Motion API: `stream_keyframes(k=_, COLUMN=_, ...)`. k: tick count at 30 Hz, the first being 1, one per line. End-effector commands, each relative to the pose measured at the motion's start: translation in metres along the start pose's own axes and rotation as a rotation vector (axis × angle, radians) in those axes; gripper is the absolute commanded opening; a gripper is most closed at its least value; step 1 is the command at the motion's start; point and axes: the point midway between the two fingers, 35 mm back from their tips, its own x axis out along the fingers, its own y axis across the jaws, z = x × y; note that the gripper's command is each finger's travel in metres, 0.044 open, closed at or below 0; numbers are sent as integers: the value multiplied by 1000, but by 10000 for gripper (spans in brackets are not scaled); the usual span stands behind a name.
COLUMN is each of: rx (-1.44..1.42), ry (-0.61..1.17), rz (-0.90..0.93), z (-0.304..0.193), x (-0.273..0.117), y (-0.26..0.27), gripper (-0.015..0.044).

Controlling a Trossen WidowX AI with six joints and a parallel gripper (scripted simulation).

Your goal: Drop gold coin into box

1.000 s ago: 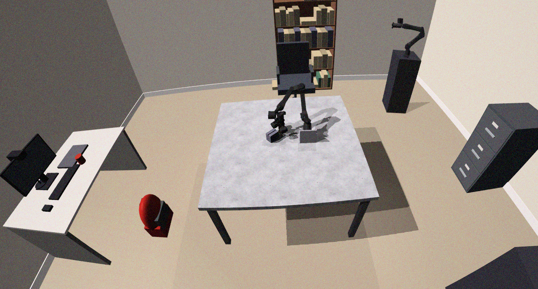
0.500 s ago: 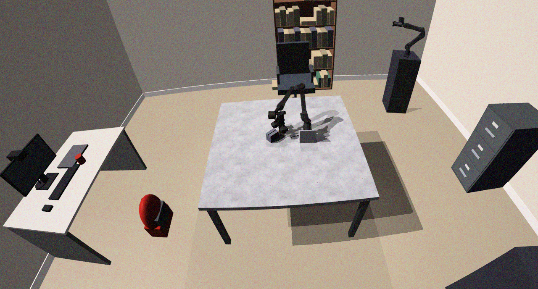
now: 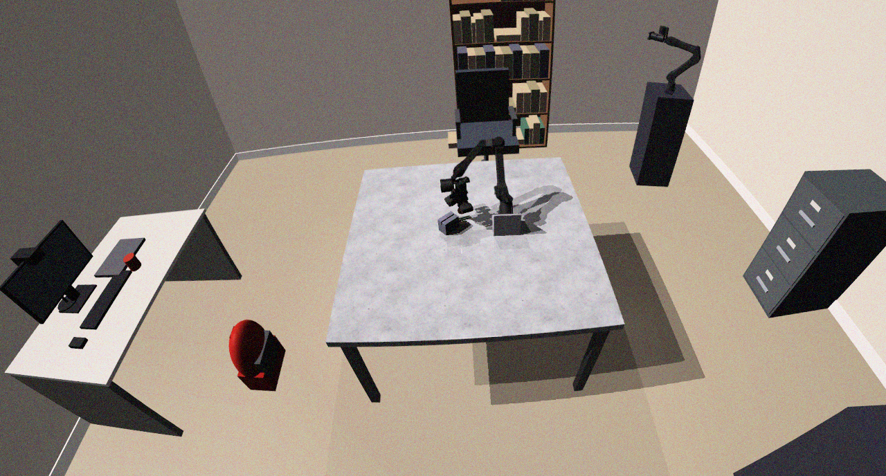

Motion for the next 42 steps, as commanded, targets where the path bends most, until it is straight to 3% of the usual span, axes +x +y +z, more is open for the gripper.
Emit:
stream_keyframes(k=1, rx=10, ry=-8, rz=4, z=2, x=-12, y=-1, gripper=0)
stream_keyframes(k=21, rx=1, ry=-3, rz=-1, z=-4, x=-56, y=-1, gripper=0)
stream_keyframes(k=34, rx=-391, ry=-3, rz=-2, z=-12, x=-57, y=-3, gripper=0)
stream_keyframes(k=42, rx=-413, ry=-3, rz=-2, z=-12, x=-57, y=-3, gripper=0)
